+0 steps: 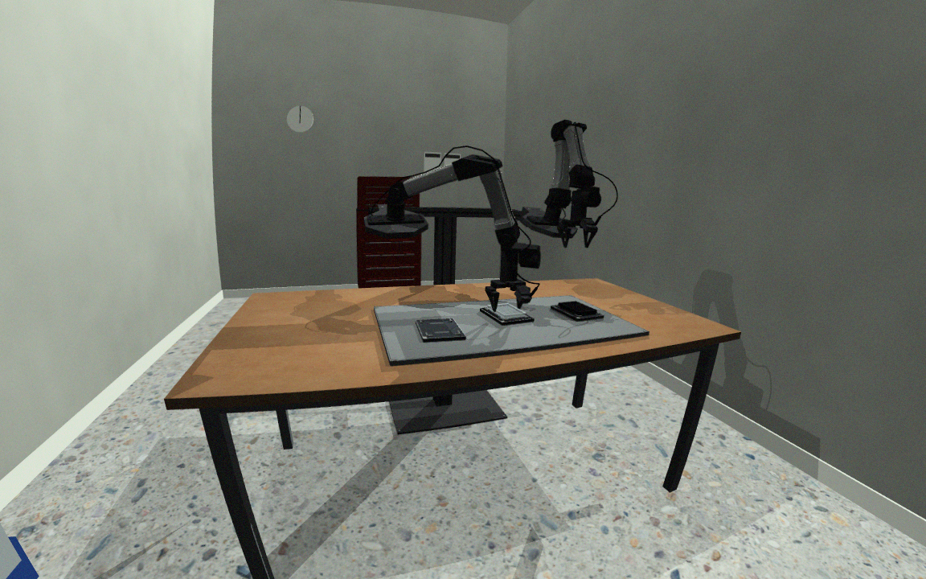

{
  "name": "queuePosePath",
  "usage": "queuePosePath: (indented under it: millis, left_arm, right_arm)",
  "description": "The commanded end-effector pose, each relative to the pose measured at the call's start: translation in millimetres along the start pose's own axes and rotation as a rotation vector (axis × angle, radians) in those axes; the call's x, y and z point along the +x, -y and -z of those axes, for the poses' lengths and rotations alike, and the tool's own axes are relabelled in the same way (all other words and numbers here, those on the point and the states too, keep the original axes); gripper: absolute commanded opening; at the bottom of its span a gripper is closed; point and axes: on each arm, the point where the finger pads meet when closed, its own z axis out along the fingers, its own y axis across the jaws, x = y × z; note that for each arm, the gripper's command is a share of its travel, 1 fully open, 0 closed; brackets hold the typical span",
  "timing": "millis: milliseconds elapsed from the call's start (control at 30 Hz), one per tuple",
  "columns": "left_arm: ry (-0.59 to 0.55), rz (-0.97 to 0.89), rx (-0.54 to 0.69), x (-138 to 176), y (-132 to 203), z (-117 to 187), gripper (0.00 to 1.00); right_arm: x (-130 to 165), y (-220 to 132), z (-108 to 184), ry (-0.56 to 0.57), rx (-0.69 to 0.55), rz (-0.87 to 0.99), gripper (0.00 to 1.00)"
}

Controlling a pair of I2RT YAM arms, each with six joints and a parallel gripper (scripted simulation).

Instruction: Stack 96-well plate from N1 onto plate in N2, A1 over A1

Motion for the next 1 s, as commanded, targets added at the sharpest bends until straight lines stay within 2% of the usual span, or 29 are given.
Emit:
queuePosePath:
  millis: [0,300,967]
  left_arm:
    - [0.003,0.004,-0.002,-1,-1,1,1.0]
    - [0.003,0.004,-0.002,-1,-1,1,1.0]
    - [0.003,0.004,-0.002,-1,-1,1,1.0]
  right_arm:
    - [0,-7,15,0.003,-0.018,0.004,1.0]
    - [1,-4,18,0.0,-0.012,0.002,1.0]
    - [-2,-1,67,0.01,-0.005,-0.003,1.0]
